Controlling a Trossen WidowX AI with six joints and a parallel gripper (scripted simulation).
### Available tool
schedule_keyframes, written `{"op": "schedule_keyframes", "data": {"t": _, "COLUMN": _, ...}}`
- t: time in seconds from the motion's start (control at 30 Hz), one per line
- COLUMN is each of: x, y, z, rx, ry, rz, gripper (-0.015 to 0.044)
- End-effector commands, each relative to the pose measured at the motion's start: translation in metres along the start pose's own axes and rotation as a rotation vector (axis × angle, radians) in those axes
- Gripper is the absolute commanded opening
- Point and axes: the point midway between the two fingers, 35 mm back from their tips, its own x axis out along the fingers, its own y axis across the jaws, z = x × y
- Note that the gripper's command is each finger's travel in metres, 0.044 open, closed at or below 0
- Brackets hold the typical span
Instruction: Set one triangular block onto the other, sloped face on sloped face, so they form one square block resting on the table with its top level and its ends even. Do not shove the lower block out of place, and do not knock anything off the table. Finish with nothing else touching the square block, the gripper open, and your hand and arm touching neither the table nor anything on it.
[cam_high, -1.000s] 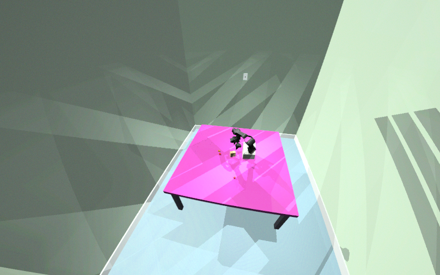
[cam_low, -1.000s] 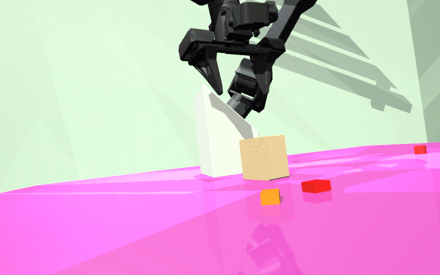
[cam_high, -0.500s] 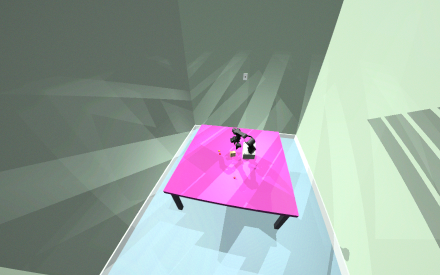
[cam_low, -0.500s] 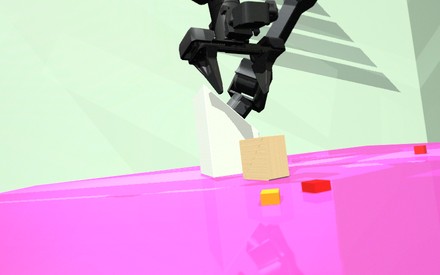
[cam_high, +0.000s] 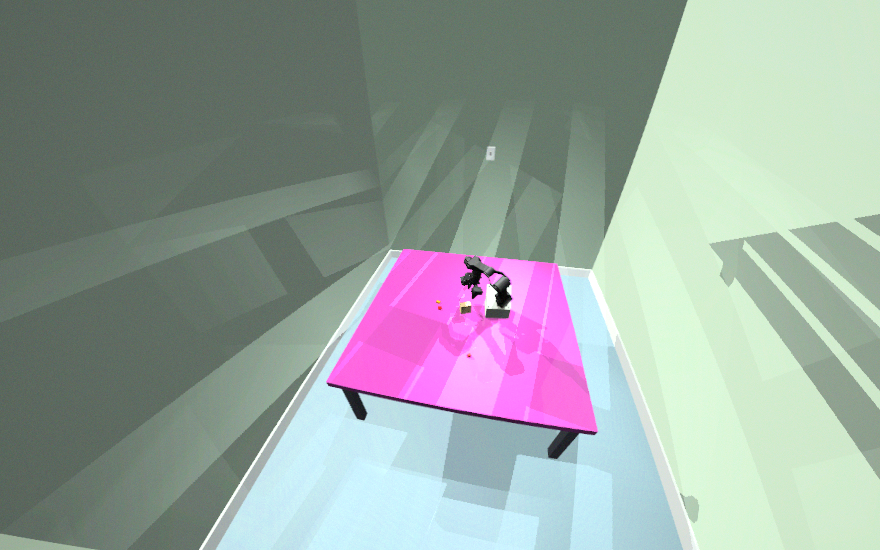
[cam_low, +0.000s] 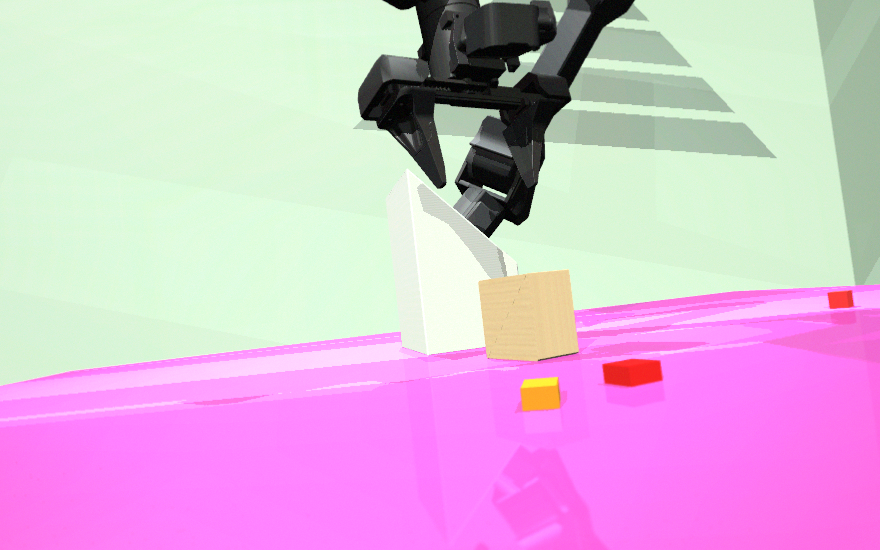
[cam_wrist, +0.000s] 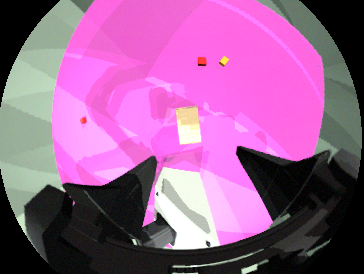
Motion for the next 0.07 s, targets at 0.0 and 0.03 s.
{"op": "schedule_keyframes", "data": {"t": 0.0, "x": 0.0004, "y": -0.0004, "z": 0.0000, "rx": 0.004, "ry": -0.001, "rz": 0.000, "gripper": 0.0440}}
{"op": "schedule_keyframes", "data": {"t": 0.03, "x": 0.0004, "y": -0.0004, "z": 0.0000, "rx": 0.004, "ry": -0.001, "rz": 0.000, "gripper": 0.0440}}
